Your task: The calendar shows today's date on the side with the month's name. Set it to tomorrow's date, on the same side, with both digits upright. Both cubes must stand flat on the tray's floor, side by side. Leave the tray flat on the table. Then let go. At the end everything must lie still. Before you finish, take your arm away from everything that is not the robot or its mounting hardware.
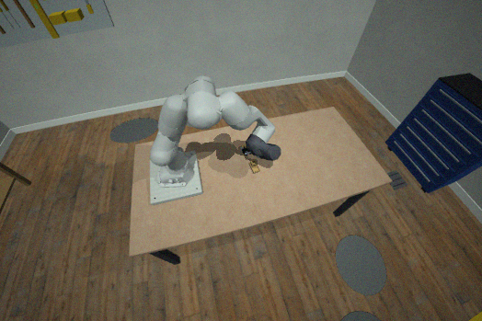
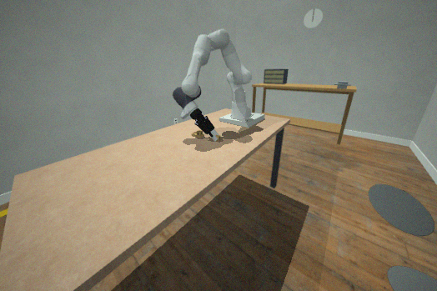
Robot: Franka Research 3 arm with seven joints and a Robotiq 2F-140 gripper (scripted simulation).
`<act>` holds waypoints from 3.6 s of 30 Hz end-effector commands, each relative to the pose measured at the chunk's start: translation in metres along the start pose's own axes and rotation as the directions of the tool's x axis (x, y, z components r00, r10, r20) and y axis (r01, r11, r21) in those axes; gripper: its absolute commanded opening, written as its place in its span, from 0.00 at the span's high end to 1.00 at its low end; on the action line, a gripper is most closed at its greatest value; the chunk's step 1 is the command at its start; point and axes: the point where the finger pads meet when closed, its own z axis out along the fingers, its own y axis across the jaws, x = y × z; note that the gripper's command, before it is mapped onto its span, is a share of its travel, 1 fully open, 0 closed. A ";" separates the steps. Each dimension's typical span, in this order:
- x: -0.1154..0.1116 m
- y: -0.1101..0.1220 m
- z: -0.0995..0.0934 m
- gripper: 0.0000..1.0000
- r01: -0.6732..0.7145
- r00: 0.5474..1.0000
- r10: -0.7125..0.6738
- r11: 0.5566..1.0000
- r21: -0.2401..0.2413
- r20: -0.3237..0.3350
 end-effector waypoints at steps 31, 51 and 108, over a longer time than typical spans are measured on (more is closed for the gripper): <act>0.000 -0.002 0.000 0.80 0.001 1.000 -0.001 1.000 0.005 0.000; 0.000 -0.002 0.000 0.59 0.001 1.000 -0.001 1.000 0.005 0.000; -0.050 -0.001 -0.049 0.59 -0.001 0.999 0.001 1.000 0.000 -0.034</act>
